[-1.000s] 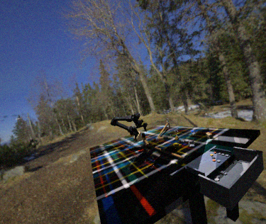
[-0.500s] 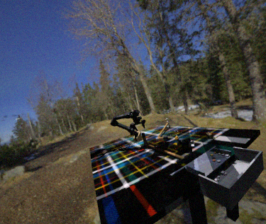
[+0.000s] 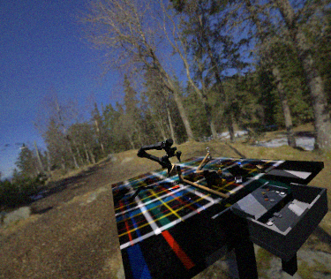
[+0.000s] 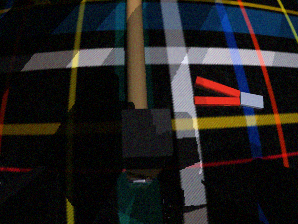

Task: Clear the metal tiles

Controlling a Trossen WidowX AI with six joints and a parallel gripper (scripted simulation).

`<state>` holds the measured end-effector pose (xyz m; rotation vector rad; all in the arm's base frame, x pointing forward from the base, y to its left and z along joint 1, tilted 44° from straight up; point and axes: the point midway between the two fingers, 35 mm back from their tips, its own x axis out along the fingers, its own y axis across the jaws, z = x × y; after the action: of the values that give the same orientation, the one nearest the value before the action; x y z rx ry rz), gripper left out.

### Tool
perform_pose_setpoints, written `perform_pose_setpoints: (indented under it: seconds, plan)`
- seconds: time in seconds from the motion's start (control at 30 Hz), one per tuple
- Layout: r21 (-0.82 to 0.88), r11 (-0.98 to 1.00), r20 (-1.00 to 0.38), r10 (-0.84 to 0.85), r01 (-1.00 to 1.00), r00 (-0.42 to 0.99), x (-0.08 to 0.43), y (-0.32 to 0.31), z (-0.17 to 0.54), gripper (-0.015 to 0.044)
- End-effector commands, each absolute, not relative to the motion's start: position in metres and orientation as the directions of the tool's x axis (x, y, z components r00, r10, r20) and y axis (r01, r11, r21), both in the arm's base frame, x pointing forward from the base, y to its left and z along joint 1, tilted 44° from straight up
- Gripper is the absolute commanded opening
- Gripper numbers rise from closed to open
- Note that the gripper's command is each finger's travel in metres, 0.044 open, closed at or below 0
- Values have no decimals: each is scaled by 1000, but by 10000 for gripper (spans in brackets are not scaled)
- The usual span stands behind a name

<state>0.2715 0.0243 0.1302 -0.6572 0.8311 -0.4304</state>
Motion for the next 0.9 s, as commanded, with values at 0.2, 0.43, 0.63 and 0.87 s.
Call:
perform_pose_setpoints:
  seconds: [0.2,0.43,0.63,0.87]
  plan:
    - [-688,720,-539,-590,90,601,270,14,118,440]
    - [-685,723,-543,-589,89,598,277,10,112,440]
    - [-683,725,-546,-588,89,597,283,5,106,440]
    - [-682,726,-548,-587,89,596,291,-1,100,440]
